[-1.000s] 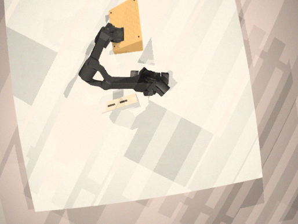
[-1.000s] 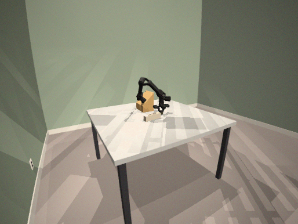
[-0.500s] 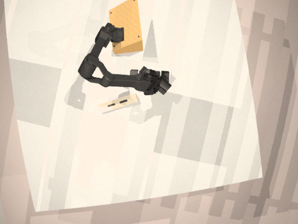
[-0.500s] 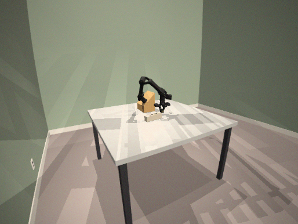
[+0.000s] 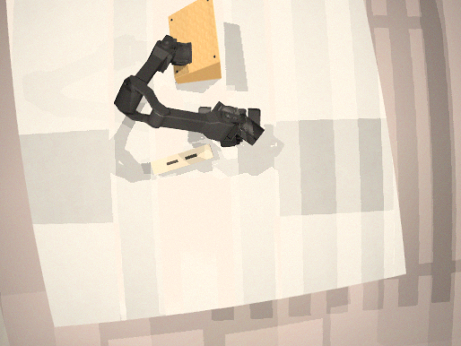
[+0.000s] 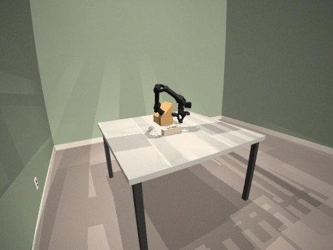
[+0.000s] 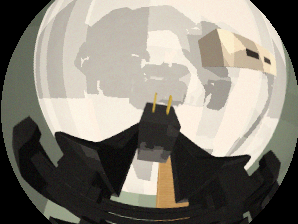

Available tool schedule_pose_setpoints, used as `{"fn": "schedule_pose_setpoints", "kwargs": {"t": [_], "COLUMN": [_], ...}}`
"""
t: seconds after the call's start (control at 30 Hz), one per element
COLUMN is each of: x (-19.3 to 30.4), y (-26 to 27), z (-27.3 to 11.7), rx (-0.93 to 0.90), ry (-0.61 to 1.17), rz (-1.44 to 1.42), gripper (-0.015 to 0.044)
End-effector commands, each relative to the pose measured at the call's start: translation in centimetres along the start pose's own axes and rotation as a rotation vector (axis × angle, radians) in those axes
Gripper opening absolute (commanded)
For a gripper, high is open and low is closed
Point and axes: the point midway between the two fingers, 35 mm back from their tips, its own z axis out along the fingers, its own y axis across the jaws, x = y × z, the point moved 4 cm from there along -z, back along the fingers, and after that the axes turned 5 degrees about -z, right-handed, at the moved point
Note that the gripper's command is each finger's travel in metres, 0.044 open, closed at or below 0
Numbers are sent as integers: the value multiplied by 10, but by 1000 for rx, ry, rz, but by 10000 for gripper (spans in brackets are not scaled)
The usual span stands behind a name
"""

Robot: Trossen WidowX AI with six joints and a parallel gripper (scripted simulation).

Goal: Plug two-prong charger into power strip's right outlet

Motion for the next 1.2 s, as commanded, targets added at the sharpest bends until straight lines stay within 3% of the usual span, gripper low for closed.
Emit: {"fn": "schedule_pose_setpoints", "kwargs": {"t": [0.0, 1.17], "x": [-5, -34], "y": [-8, -87], "z": [-2, 8], "rx": [-11, -46], "ry": [-7, -21], "rz": [-9, -140], "gripper": [0, 0]}}
